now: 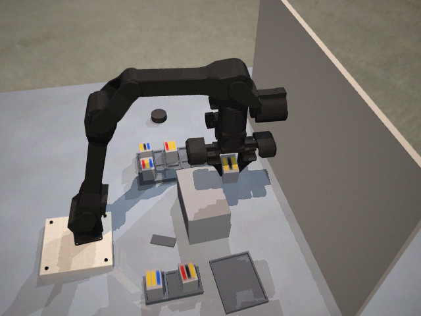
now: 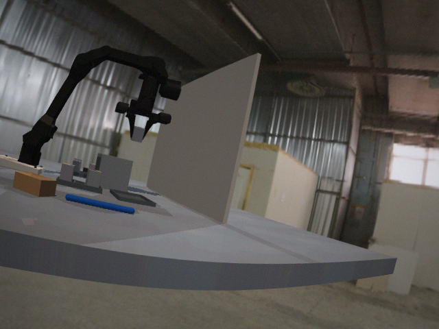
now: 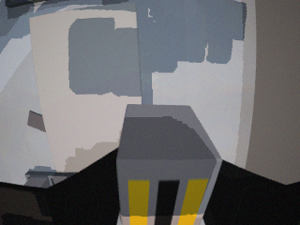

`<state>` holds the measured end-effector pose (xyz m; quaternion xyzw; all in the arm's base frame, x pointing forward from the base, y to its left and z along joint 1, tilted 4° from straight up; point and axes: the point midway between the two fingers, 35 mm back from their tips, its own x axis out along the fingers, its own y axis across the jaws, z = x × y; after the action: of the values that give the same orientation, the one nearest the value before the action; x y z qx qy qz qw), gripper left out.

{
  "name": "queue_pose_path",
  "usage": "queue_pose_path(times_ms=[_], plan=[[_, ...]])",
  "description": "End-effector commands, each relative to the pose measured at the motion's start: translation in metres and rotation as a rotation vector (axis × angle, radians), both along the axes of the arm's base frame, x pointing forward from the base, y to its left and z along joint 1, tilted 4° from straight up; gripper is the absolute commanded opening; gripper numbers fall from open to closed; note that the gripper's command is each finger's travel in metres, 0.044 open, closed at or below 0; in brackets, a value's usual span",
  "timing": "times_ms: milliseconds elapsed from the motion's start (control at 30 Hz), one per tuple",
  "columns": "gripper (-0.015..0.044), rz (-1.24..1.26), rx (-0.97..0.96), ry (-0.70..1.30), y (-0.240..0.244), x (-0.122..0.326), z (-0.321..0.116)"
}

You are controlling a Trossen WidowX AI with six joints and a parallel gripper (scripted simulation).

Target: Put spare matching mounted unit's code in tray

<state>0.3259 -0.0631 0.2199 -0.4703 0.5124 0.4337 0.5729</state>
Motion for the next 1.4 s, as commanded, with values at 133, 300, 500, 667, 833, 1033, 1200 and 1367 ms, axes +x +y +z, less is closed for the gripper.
queue_pose_path(times_ms=[133, 300, 500, 667, 833, 1033, 1200, 1367], plan=[[0.0, 0.004, -0.003, -0.001, -0.05, 0.0, -0.002], [0.0, 0.005, -0.006, -0.002, -0.08, -0.004, -0.003], [0.0, 0.005, -0.011, -0.005, -0.117, -0.013, -0.004], [0.0, 0.005, -0.015, -0.006, -0.146, -0.023, -0.006], [0.0, 0.006, -0.019, -0.008, -0.172, -0.035, -0.008], [0.0, 0.006, -0.02, -0.009, -0.173, -0.035, -0.008], [0.0, 0.006, -0.02, -0.009, -0.174, -0.034, -0.011], [0.0, 0.006, -0.02, -0.008, -0.174, -0.033, -0.014]])
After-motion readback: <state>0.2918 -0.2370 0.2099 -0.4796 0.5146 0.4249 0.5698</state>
